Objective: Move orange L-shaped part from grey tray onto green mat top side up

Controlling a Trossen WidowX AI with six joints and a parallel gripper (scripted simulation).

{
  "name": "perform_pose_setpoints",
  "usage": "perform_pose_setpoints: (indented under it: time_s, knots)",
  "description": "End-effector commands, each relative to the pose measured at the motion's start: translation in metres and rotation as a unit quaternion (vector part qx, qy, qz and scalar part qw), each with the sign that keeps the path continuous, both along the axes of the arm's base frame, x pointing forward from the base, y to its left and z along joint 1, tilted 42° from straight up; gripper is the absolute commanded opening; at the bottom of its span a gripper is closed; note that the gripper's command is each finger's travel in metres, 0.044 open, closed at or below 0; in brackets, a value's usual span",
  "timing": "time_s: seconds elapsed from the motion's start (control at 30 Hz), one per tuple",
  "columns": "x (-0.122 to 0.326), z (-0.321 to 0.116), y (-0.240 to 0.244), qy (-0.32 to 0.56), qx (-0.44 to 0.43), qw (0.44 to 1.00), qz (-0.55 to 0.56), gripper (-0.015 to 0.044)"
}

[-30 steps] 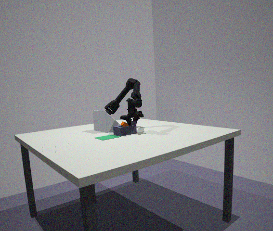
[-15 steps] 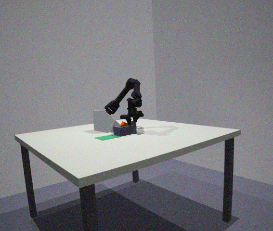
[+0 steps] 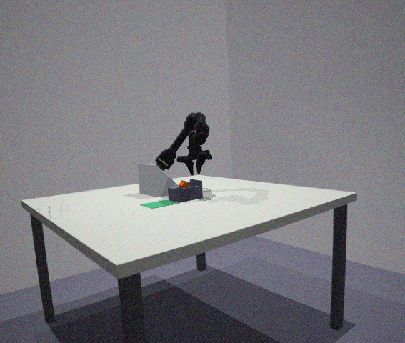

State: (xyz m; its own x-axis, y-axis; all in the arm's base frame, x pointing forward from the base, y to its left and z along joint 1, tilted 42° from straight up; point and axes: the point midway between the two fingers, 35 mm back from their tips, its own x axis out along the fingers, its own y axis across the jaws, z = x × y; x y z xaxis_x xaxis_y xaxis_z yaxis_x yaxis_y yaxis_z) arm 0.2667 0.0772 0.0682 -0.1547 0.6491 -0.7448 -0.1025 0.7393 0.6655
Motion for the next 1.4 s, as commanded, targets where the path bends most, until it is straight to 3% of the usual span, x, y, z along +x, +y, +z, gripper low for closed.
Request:
perform_pose_setpoints:
  time_s: [0.0, 1.0, 1.03, 1.13, 1.37]
  knots:
    - [0.003, 0.021, -0.019, -0.011, 0.000, 1.000, 0.000, 0.0180]
    - [0.002, 0.018, -0.017, -0.005, 0.001, 1.000, -0.002, 0.0180]
    - [0.002, 0.018, -0.018, -0.010, 0.002, 1.000, 0.003, 0.0206]
    - [0.005, 0.014, -0.022, -0.050, 0.011, 0.997, 0.048, 0.0280]
    - [0.014, -0.004, -0.043, -0.239, 0.051, 0.933, 0.265, 0.0280]
